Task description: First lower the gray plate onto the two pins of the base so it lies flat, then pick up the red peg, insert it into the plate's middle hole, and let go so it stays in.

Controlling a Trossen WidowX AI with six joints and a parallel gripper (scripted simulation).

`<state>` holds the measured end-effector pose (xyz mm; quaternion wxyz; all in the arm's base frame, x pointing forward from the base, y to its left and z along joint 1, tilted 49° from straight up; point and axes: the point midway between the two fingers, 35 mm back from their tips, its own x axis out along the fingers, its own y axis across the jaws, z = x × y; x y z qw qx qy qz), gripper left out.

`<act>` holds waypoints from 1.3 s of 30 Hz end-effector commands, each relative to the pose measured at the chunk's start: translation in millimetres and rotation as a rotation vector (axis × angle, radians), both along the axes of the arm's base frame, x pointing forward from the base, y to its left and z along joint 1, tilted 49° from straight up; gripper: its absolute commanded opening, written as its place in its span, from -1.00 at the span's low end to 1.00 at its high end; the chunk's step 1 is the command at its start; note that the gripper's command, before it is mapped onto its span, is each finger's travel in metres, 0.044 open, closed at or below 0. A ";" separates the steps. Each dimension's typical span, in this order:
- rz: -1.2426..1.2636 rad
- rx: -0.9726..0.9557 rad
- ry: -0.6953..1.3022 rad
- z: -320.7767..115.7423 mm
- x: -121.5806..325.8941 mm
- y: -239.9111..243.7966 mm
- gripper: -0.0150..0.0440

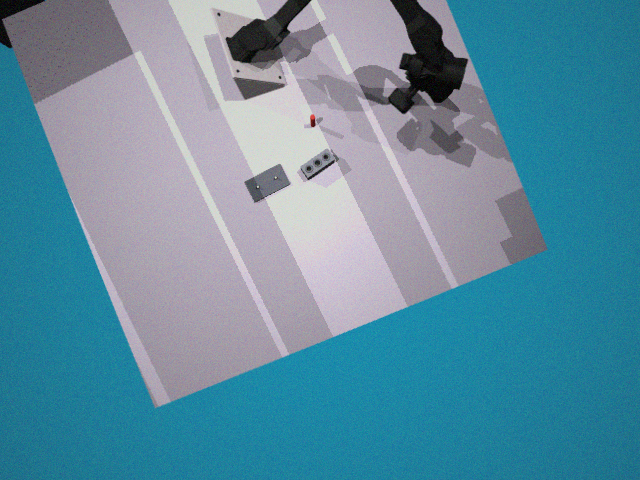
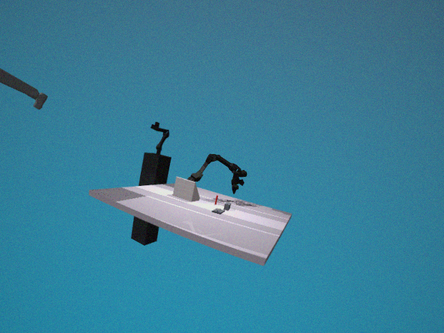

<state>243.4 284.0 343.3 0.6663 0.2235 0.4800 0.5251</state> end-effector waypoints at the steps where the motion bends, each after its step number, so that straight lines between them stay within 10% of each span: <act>1: -0.182 -0.092 0.232 -44.9 42.7 -33.4 1.00; 19: -0.990 -0.194 1.488 -221.8 99.1 -253.5 1.00; 39: -0.993 -0.189 1.502 -272.9 105.7 -195.2 1.00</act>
